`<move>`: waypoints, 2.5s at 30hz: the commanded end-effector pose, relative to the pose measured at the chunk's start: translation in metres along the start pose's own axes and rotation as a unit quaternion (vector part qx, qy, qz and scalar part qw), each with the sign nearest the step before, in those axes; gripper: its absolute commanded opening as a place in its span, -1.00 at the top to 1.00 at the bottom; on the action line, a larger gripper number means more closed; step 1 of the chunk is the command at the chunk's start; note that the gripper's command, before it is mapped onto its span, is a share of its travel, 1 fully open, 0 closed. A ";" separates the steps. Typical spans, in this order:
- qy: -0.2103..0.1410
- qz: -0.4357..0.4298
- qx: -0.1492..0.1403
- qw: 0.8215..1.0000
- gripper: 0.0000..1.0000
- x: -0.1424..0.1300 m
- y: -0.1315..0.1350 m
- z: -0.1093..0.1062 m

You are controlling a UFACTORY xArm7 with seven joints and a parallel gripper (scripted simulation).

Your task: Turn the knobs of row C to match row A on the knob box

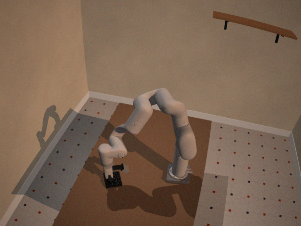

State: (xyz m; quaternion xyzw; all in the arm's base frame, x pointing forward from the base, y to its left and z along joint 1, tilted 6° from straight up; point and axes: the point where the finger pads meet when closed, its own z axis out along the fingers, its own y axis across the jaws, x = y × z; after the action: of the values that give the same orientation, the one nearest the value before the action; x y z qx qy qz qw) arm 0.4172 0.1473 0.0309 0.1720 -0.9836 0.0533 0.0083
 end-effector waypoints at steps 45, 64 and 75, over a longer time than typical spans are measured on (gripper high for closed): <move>-0.002 0.000 0.000 1.000 0.61 -0.002 0.000 0.010; -0.002 0.000 0.000 1.000 0.61 -0.002 0.000 0.010; -0.002 0.000 0.000 1.000 0.61 -0.002 0.000 0.010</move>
State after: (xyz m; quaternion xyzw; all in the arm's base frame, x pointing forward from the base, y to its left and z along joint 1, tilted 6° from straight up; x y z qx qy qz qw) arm 0.4173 0.1461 0.0191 0.1720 -0.9836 0.0532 0.0082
